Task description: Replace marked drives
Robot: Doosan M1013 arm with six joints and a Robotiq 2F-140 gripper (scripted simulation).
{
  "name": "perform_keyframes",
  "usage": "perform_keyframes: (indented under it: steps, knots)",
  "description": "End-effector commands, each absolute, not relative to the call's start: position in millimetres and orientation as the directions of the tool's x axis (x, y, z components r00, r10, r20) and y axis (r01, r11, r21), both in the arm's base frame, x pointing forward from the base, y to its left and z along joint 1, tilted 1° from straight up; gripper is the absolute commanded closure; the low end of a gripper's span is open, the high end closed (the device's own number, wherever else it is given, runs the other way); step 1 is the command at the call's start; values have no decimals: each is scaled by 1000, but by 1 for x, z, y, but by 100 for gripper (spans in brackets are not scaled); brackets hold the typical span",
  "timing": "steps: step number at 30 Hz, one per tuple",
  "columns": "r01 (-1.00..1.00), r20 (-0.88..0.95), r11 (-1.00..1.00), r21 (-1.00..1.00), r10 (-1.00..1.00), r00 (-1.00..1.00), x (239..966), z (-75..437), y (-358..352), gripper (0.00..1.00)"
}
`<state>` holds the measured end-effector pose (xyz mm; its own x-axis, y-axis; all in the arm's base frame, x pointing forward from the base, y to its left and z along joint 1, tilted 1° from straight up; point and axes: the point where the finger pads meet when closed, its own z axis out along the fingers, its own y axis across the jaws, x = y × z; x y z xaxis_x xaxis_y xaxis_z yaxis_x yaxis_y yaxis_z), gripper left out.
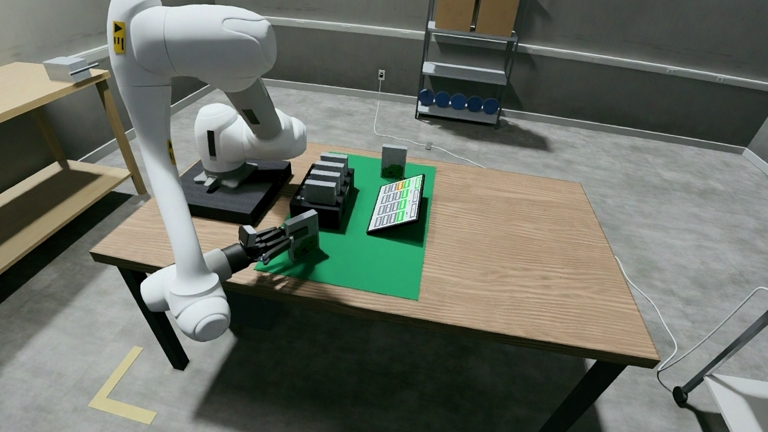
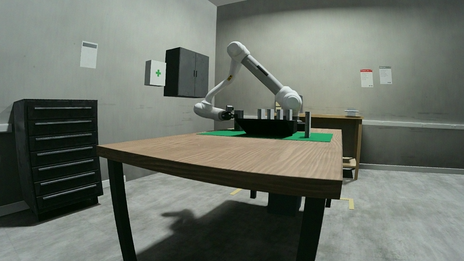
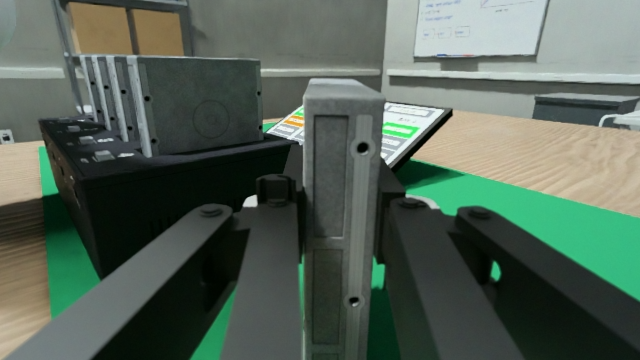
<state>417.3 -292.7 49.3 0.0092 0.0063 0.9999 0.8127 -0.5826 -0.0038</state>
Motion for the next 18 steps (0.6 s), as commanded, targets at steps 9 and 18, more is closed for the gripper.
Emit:
perform_keyframes:
  steps: [9,18]
  knots:
    - [813,1000,-583,-3,7,8,417,50,-293,60]
    - [813,1000,-583,-3,7,8,417,50,-293,60]
